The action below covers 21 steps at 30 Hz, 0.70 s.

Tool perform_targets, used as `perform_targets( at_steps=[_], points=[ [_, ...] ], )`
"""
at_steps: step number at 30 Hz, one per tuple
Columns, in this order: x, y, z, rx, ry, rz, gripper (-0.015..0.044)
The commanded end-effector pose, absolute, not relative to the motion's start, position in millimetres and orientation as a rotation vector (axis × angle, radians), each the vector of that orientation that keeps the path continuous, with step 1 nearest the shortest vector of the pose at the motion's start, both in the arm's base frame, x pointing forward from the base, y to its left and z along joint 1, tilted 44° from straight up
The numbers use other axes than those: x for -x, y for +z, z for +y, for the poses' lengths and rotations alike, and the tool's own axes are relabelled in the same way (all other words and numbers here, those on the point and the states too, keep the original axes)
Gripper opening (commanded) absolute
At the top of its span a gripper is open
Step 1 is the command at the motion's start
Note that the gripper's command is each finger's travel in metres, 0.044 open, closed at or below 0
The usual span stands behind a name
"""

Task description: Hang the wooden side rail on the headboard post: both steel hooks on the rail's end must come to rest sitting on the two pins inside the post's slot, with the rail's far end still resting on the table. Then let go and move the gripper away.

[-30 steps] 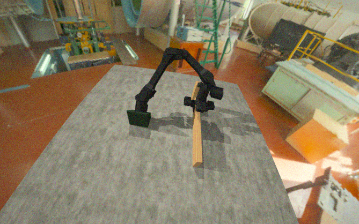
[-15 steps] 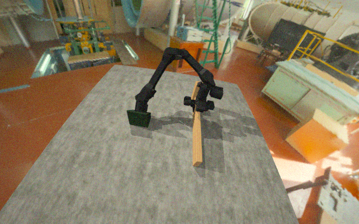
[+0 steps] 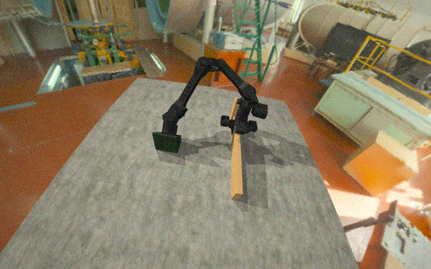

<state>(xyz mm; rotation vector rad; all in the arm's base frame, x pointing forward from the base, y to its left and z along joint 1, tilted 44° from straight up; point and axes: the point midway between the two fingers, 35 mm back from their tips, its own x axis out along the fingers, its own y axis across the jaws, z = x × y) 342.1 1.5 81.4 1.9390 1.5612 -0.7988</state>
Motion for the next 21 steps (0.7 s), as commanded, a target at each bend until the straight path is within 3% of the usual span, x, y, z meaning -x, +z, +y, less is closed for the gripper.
perform_targets(
  at_steps=[1, 21],
  points=[
    [-342.8, 85.4, 0.3, -1.948, -0.795, 1.549, 0.0000],
    [-345.0, 88.0, 0.7, -1.948, -0.794, 1.549, 0.0000]
  ],
)
